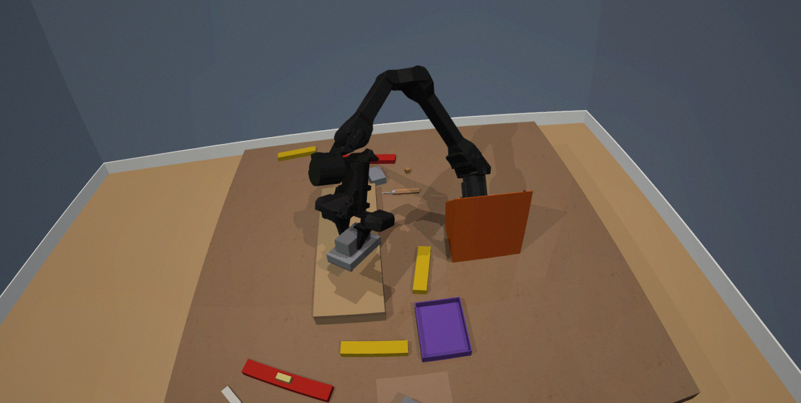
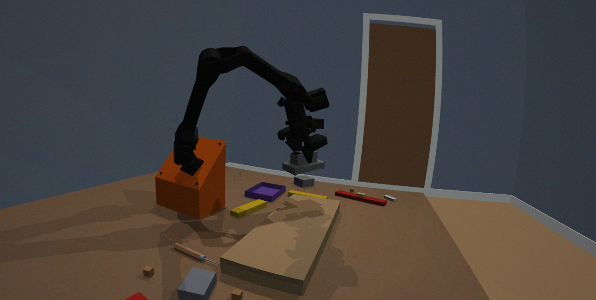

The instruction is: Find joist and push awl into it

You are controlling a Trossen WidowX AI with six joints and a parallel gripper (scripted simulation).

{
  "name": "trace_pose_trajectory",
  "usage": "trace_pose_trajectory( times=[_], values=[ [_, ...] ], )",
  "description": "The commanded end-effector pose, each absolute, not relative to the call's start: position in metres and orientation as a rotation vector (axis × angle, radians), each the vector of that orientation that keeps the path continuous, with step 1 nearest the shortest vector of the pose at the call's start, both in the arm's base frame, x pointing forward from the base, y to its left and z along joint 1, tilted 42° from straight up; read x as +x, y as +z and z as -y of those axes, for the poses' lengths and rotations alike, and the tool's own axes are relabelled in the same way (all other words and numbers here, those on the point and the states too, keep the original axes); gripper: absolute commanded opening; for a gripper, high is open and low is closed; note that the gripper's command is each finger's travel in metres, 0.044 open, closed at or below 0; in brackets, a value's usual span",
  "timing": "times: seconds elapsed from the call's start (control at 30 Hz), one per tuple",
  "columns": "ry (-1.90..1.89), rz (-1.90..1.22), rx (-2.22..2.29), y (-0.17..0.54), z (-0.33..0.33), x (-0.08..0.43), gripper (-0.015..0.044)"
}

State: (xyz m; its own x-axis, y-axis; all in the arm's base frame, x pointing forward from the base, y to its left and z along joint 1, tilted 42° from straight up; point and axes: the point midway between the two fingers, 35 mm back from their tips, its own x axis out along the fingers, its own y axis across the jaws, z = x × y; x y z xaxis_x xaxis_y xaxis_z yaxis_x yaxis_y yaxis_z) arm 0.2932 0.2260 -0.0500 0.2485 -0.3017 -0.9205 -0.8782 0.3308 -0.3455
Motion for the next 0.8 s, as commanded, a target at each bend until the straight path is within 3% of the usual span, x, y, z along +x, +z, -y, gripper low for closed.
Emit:
trace_pose_trajectory(
  times=[0.0,0.77],
  values=[
    [0.640,-1.315,-1.266,-0.067,-0.242,0.274,0.0000],
    [1.030,-1.386,-1.627,-0.182,-0.276,0.116,0.0000]
  ],
)
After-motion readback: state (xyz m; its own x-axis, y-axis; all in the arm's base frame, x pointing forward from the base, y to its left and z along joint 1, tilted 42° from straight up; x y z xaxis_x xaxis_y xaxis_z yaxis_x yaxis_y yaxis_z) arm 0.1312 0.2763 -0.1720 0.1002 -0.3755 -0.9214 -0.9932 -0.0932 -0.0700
